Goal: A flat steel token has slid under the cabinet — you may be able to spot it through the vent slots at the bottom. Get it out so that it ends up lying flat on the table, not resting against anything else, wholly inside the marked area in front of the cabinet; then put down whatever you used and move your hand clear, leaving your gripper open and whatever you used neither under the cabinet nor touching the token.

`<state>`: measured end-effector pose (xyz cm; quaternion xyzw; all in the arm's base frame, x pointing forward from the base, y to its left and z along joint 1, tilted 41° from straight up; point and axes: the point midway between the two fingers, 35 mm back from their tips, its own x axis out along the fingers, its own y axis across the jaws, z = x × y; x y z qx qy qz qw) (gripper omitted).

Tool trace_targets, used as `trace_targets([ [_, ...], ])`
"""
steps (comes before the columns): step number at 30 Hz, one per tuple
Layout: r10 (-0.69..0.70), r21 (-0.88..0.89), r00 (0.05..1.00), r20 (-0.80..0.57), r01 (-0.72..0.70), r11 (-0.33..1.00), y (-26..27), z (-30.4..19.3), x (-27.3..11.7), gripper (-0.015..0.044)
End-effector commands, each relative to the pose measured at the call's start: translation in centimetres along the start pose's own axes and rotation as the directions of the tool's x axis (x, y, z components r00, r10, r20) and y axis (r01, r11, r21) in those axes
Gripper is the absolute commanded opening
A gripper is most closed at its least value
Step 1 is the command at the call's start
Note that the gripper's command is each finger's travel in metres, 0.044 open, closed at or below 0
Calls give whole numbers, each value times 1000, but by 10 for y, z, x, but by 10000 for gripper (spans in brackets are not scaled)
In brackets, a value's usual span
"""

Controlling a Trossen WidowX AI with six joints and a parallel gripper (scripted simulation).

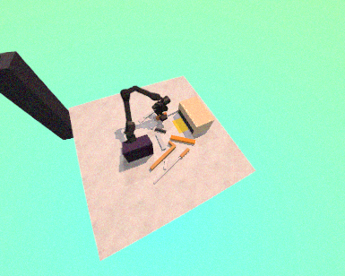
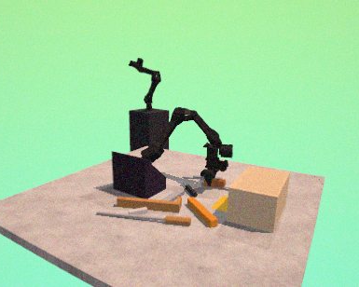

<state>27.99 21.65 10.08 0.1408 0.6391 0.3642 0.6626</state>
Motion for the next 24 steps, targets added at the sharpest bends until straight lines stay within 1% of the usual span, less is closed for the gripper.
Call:
trace_targets([
  [1,0,-1,1000,1,0,1000,0,0,0,191],
  [3,0,-1,1000,1,0,1000,0,0,0,139],
  [11,0,-1,1000,1,0,1000,0,0,0,85],
  [14,0,-1,1000,1,0,1000,0,0,0,7],
  [15,0,-1,1000,1,0,1000,0,0,0,0],
  [24,-4,4,1000,-1,4,1000,0,-5,-1,0],
])
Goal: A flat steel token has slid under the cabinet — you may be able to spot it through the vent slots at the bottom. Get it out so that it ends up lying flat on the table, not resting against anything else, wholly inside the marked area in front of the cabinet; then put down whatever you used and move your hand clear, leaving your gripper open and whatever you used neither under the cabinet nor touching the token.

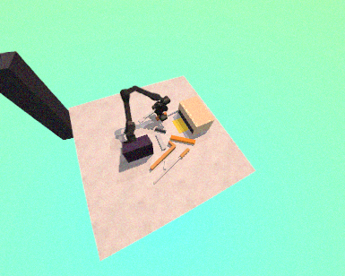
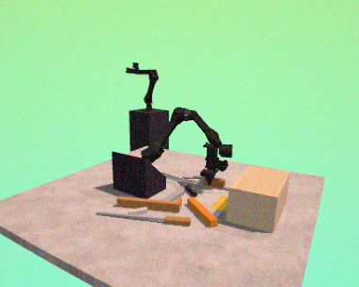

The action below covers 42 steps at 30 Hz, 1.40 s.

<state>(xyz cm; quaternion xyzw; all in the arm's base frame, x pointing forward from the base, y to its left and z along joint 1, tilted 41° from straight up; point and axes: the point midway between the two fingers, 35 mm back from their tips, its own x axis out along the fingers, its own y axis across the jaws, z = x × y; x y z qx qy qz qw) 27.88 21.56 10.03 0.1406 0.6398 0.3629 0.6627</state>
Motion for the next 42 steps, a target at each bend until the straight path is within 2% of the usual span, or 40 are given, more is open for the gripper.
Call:
trace_targets([
  [1,-1,2,1000,-1,1,1000,0,-4,0,0],
  [42,-2,4,1000,-3,2,1000,-4,-41,0,0],
])
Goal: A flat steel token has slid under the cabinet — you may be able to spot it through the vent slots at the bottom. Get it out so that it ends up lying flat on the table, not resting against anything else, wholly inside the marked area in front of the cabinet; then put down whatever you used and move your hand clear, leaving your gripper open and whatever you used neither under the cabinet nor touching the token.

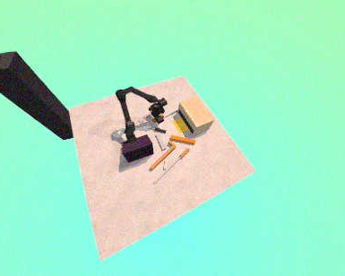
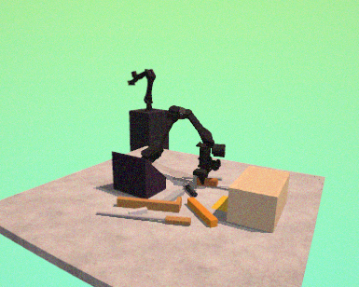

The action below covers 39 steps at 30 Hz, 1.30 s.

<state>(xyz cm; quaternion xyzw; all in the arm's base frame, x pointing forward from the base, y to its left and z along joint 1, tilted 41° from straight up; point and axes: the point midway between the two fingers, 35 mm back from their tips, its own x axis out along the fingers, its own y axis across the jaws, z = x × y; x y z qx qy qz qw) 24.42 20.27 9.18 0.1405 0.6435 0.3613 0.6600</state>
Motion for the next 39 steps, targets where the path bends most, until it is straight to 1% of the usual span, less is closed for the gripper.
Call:
trace_targets([
  [1,0,-2,1000,5,0,1000,0,-4,-1,0],
  [39,-1,0,1000,3,1,1000,-4,-42,0,0],
])
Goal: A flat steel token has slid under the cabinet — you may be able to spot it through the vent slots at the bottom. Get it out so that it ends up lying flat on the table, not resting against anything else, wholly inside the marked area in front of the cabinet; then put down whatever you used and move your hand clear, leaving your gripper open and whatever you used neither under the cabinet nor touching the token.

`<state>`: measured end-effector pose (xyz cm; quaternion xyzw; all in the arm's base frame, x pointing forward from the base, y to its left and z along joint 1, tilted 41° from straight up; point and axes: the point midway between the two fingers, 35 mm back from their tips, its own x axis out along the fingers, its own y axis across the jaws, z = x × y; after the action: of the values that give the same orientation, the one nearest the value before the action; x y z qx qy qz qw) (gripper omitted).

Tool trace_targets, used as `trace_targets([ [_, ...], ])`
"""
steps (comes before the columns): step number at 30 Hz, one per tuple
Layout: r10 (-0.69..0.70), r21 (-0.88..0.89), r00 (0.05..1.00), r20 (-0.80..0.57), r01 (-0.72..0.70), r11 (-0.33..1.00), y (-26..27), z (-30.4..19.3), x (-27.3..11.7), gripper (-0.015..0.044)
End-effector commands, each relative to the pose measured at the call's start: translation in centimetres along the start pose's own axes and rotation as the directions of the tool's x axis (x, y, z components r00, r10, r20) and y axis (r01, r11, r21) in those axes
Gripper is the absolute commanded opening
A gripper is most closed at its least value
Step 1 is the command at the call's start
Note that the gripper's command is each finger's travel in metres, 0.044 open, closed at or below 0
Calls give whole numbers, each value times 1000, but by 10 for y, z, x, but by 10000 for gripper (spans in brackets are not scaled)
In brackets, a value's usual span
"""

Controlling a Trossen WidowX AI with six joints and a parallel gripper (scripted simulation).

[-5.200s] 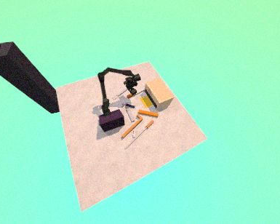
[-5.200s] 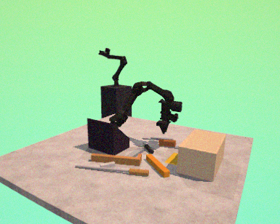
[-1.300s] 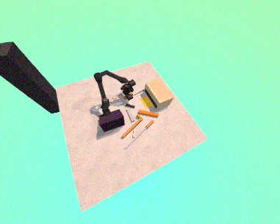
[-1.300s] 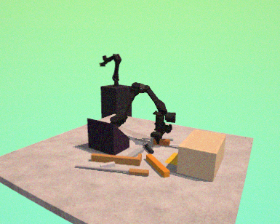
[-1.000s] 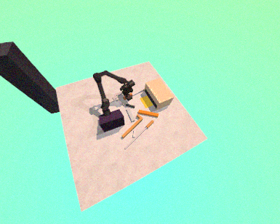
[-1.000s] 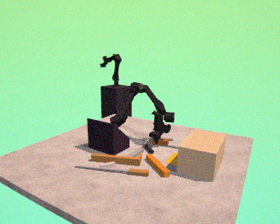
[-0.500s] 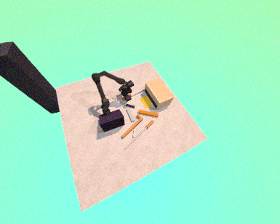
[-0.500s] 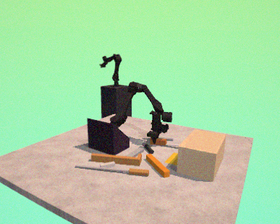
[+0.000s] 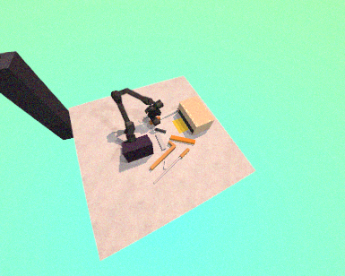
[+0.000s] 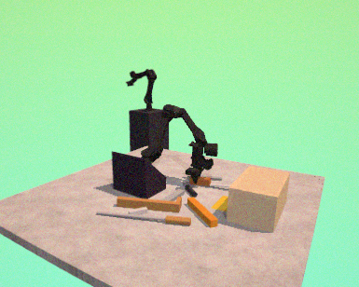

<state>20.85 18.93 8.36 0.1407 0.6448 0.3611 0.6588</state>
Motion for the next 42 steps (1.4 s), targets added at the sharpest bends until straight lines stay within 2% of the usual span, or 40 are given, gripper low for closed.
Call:
trace_targets([
  [1,-1,-2,1000,7,1,1000,0,-4,-1,0],
  [16,-1,-1,1000,6,1,1000,-1,-16,-2,0],
  [42,-4,0,1000,4,4,1000,-14,-39,-53,0],
])
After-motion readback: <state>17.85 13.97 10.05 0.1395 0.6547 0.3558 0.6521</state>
